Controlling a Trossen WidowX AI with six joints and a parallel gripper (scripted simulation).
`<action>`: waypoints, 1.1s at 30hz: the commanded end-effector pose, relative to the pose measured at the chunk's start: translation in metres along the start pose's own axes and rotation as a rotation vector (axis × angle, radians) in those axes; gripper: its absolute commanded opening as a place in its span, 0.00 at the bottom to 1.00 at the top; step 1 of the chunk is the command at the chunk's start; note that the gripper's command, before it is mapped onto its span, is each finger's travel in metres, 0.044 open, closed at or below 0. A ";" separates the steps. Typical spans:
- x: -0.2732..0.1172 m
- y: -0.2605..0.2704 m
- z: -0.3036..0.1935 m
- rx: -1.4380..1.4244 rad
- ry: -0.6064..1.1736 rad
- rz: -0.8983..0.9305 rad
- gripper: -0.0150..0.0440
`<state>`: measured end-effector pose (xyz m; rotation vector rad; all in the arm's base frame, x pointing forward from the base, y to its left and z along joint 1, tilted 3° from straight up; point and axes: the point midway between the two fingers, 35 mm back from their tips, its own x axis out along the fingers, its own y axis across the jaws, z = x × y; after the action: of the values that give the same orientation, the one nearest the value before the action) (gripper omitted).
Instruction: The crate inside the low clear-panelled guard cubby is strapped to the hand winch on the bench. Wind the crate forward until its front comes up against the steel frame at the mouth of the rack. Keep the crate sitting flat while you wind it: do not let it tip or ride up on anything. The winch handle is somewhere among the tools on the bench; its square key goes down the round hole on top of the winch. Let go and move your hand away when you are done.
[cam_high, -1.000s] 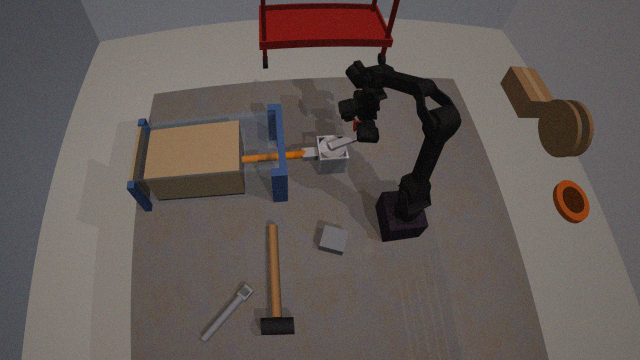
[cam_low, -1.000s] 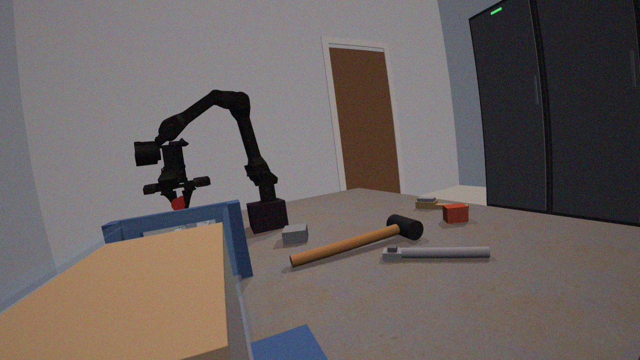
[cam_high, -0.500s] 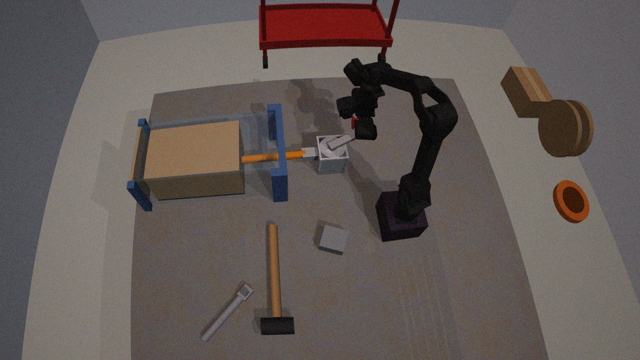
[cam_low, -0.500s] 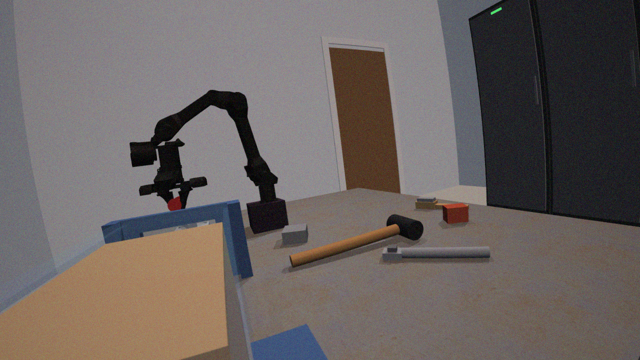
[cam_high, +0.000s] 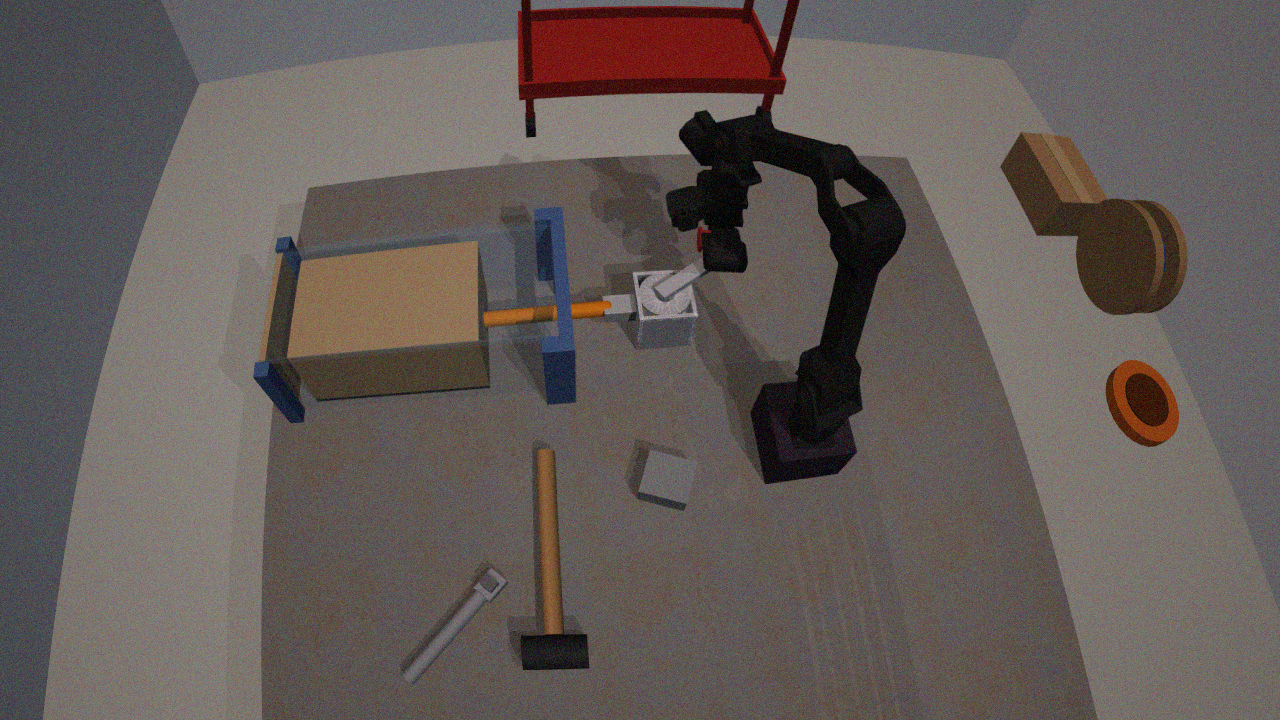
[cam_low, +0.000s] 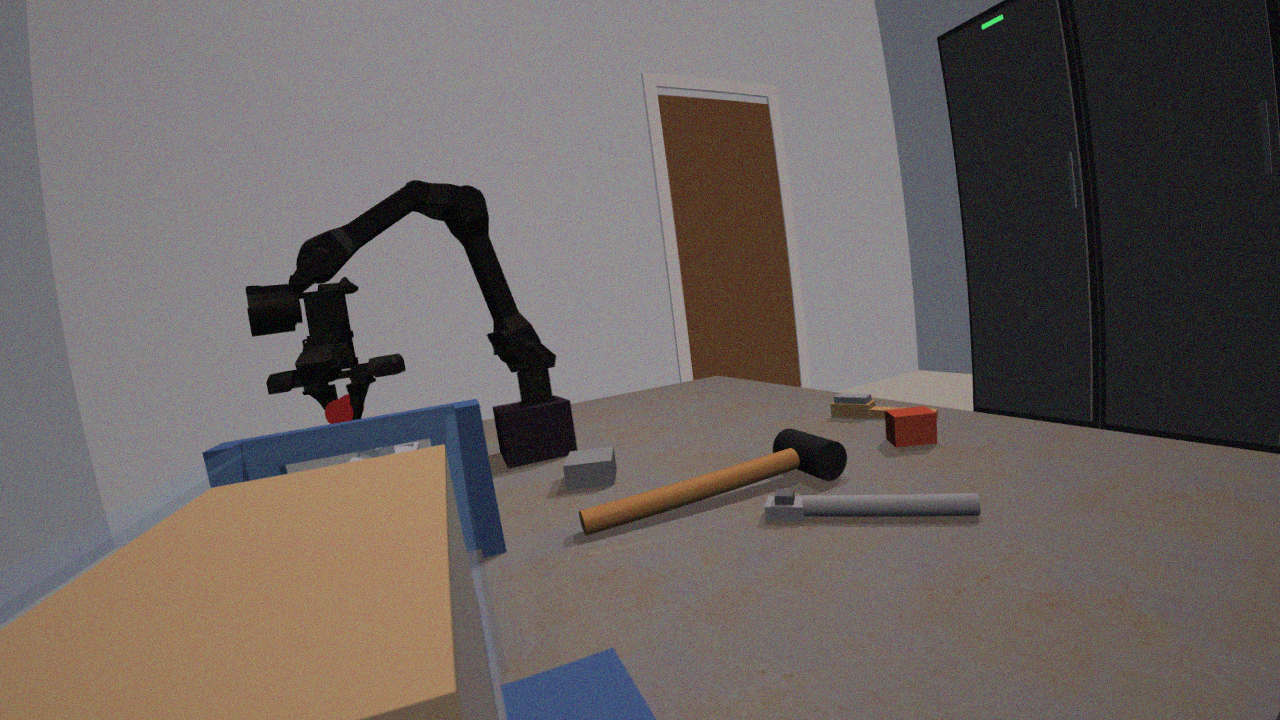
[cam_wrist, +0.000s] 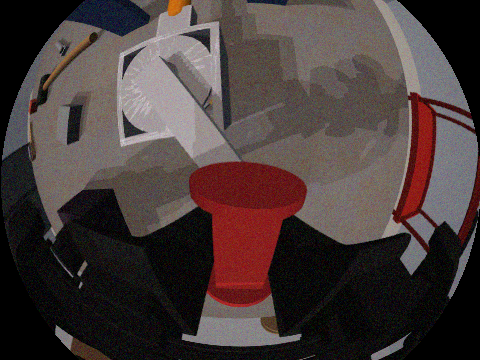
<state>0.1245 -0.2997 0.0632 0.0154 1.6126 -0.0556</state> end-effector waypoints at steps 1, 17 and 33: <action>0.002 -0.008 0.008 0.002 -0.010 -0.011 0.25; 0.002 -0.021 0.024 0.002 -0.011 -0.012 0.25; 0.001 -0.029 0.043 0.003 -0.013 -0.013 0.25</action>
<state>0.1592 -0.3285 0.0635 0.0081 1.6069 -0.0679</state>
